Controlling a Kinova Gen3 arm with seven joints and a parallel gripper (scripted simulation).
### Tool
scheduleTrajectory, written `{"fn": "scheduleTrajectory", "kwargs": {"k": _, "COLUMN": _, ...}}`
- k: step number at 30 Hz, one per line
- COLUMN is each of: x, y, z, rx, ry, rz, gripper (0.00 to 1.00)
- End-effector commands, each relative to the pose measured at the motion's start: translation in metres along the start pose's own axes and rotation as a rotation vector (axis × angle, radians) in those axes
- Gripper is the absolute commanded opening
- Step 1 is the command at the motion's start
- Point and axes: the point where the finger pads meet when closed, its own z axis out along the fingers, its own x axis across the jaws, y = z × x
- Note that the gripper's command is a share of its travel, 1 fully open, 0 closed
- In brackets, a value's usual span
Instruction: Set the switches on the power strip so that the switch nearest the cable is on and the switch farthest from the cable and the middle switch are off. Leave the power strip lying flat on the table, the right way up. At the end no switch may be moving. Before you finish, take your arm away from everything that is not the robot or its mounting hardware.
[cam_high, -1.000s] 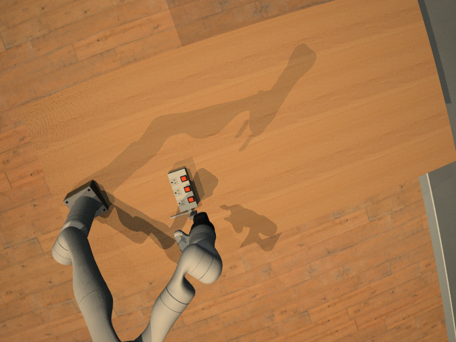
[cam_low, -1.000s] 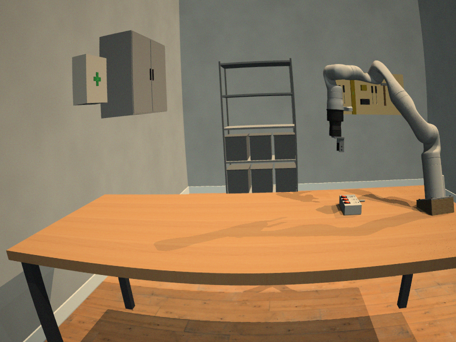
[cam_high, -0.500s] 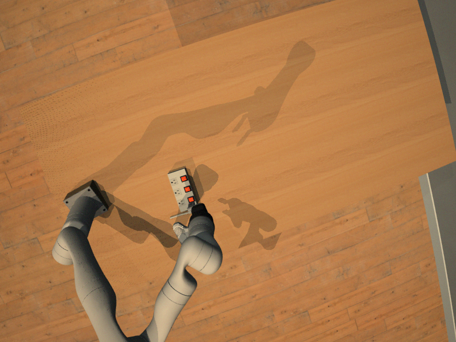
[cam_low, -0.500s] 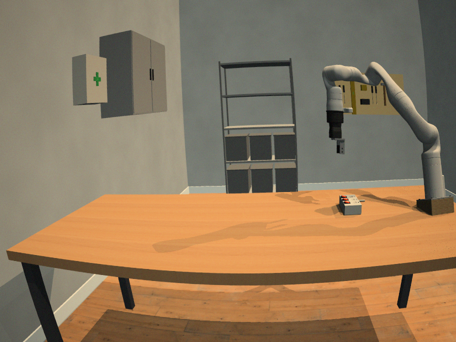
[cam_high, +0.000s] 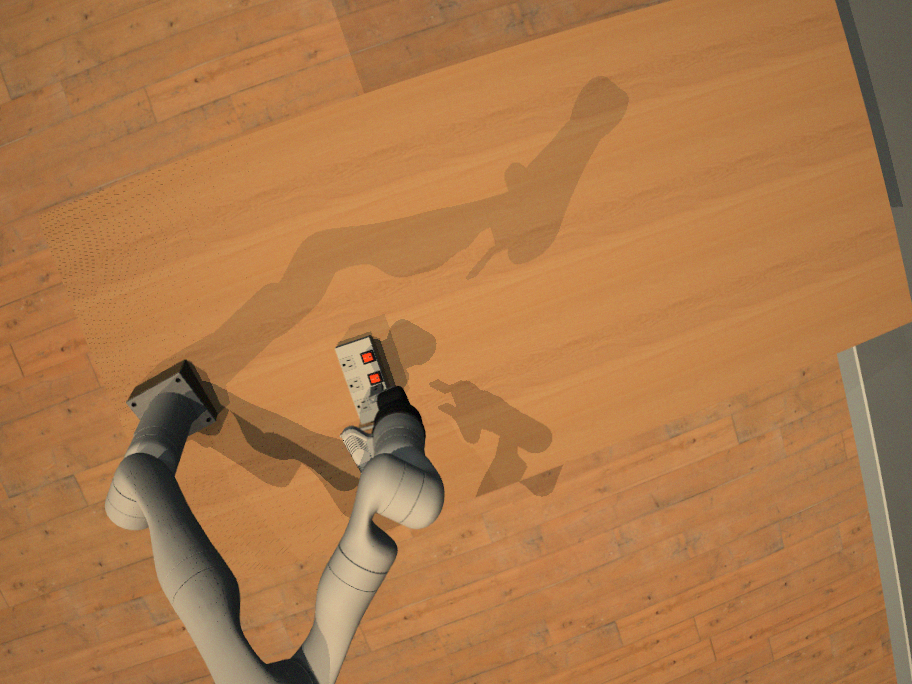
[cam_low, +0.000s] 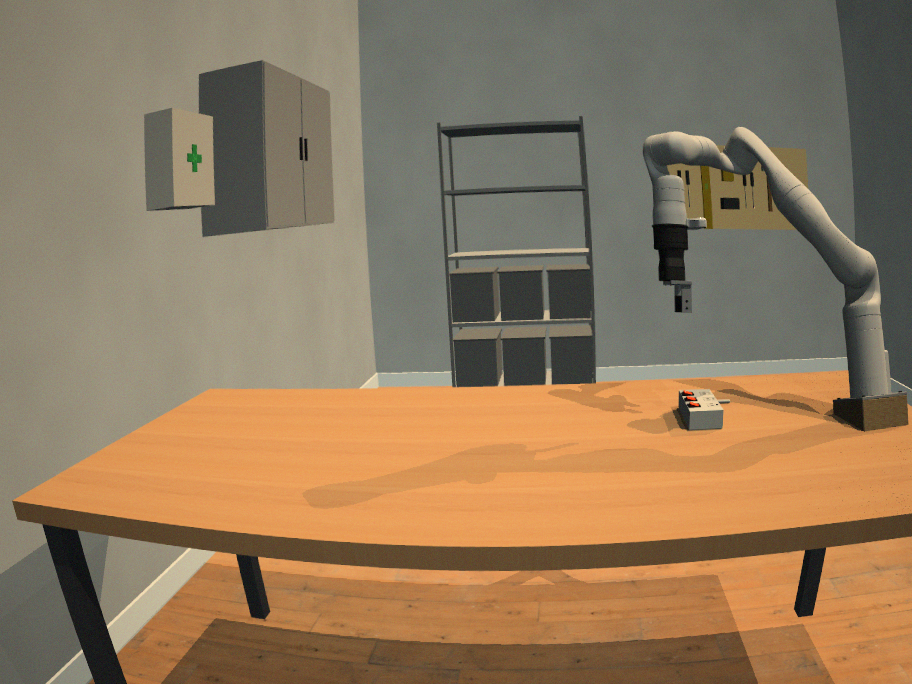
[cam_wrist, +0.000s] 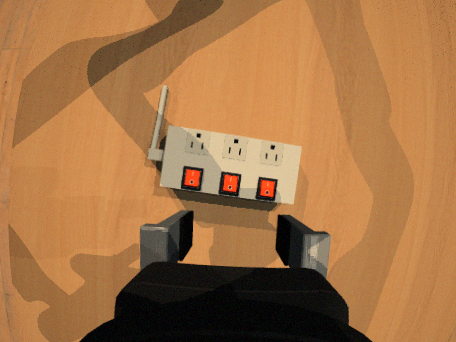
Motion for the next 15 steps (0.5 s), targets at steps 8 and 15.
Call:
{"fn": "scheduleTrajectory", "kwargs": {"k": 8, "x": 0.015, "y": 0.002, "z": 0.004, "rx": 0.004, "ry": 0.017, "rz": -0.025, "gripper": 1.00}}
{"fn": "scheduleTrajectory", "kwargs": {"k": 15, "x": 0.038, "y": 0.003, "z": 0.010, "rx": 0.013, "ry": 0.049, "rz": -0.047, "gripper": 1.00}}
